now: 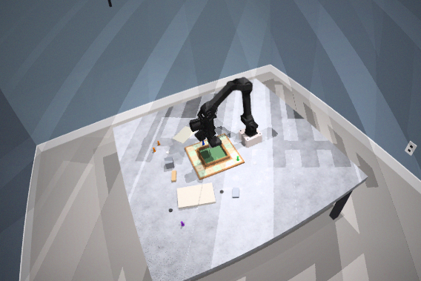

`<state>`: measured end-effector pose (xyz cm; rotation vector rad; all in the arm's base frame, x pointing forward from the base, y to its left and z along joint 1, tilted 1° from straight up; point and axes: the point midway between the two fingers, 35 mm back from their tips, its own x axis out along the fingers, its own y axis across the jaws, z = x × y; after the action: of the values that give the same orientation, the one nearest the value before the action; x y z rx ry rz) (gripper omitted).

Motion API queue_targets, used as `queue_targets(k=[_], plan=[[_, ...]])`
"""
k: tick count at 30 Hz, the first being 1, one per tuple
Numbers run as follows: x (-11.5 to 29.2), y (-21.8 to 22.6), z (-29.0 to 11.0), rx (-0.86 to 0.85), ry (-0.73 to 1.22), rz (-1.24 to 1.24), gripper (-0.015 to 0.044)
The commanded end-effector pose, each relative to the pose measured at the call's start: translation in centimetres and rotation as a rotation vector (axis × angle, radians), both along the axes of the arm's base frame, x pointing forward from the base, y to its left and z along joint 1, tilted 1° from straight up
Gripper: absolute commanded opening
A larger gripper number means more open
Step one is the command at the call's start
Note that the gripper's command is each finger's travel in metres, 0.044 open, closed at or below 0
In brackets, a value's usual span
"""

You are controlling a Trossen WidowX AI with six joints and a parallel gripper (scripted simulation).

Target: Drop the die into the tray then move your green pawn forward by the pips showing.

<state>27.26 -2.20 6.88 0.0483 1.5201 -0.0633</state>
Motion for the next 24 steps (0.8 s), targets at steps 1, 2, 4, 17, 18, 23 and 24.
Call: queue_targets(k=[1, 2, 4, 17, 18, 23, 24], plan=[[0.05, 0.15, -0.25, -0.006, -0.069, -0.004, 0.0000], [0.10, 0.12, -0.31, -0.007, -0.103, -0.004, 0.0000], [0.20, 0.07, -0.42, -0.011, -0.170, -0.004, 0.0000], [0.66, -0.02, -0.91, -0.046, -0.611, 0.002, 0.0000], [0.73, -0.03, -0.98, -0.048, -0.644, 0.002, 0.0000], [0.71, -0.06, -1.06, -0.063, -0.808, 0.004, 0.0000], [0.68, -0.06, -1.05, -0.064, -0.825, 0.004, 0.0000]])
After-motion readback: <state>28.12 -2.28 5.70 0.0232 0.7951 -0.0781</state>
